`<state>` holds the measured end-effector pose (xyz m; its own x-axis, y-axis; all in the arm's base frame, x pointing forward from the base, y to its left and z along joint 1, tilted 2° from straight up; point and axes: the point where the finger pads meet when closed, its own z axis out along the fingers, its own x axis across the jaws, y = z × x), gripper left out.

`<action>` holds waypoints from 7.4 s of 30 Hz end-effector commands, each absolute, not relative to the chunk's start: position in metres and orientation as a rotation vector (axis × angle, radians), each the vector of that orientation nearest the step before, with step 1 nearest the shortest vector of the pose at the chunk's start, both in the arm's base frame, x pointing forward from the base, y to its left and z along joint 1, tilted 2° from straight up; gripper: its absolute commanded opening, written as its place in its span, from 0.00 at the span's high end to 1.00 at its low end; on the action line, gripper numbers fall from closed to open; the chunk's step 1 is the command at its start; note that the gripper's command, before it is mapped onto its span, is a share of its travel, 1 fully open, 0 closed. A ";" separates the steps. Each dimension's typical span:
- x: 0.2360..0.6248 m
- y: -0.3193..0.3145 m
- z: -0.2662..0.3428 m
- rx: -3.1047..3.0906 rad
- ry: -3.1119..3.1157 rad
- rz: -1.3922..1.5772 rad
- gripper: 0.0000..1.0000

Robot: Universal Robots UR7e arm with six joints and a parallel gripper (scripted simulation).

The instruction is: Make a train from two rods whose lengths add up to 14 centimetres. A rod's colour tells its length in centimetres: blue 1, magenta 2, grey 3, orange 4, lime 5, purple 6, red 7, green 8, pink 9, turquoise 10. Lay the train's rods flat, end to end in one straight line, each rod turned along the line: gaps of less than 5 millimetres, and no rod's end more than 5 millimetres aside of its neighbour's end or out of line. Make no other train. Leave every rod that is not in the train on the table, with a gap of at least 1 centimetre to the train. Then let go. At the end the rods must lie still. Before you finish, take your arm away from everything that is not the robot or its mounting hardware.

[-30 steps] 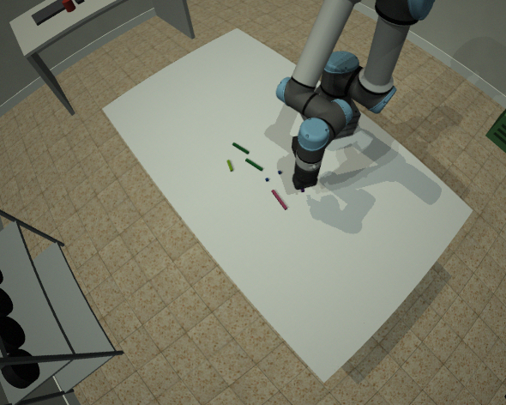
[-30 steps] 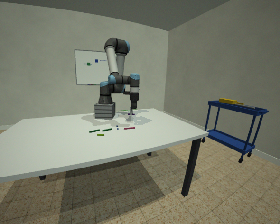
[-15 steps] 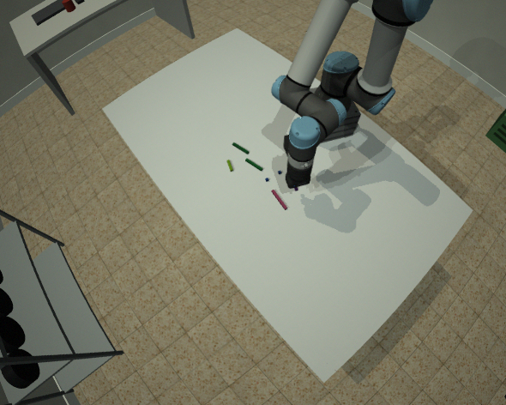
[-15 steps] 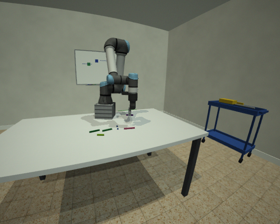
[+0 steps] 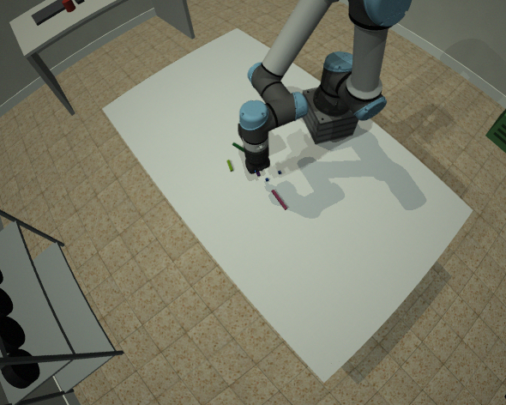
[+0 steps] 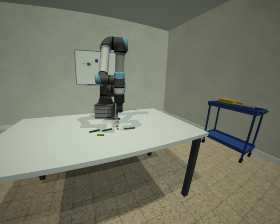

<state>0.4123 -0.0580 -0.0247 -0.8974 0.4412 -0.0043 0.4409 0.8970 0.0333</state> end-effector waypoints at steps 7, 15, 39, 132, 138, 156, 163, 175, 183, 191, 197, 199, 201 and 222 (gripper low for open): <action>0.414 -0.106 -0.026 0.630 3.063 0.050 0.76; 0.414 -0.106 -0.026 0.629 3.064 0.050 0.76; 0.416 -0.105 -0.076 0.628 3.064 0.050 0.76; 0.418 -0.104 -0.113 0.628 3.064 0.050 0.76; 0.418 -0.104 -0.115 0.628 3.064 0.050 0.76; 0.419 -0.104 -0.125 0.628 3.064 0.050 0.76; 0.419 -0.104 -0.125 0.628 3.064 0.050 0.76; 0.419 -0.104 -0.125 0.628 3.064 0.050 0.76; 0.419 -0.104 -0.125 0.628 3.064 0.050 0.76; 0.419 -0.104 -0.125 0.628 3.064 0.050 0.76; 0.419 -0.104 -0.125 0.628 3.064 0.050 0.64; 0.419 -0.104 -0.125 0.628 3.064 0.050 0.64; 0.419 -0.104 -0.125 0.628 3.064 0.050 0.58; 0.419 -0.104 -0.122 0.628 3.064 0.050 0.46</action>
<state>0.4180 -0.1039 -0.1251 -0.9192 0.3937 -0.0050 0.3933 0.9188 0.0342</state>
